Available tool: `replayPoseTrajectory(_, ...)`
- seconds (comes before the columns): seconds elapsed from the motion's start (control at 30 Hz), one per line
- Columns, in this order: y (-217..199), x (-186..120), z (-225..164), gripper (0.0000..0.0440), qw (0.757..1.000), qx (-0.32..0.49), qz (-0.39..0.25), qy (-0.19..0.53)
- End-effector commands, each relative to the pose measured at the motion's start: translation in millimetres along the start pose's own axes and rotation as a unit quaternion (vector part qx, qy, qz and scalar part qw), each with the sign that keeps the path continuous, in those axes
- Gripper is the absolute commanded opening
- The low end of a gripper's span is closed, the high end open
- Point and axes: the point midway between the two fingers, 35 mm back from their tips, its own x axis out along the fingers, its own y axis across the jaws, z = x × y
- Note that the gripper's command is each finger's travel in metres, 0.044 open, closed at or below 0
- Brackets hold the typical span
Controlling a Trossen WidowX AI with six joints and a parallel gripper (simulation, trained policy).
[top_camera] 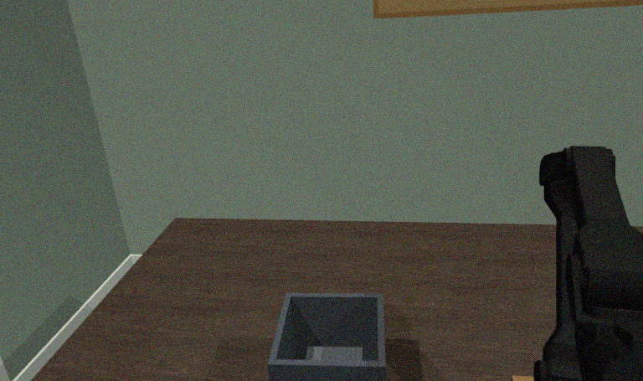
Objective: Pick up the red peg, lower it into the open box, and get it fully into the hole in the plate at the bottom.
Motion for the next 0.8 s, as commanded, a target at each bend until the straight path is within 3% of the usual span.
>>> replayPoseTrajectory(0.0,-9,-1,-1,0.044,0.999,0.051,-0.015,0.009)
replayPoseTrajectory(0.37,-37,-9,-3,0.044,0.97,0.234,-0.065,0.018)
replayPoseTrajectory(0.77,-66,-19,-7,0.044,0.898,0.424,-0.115,0.014)
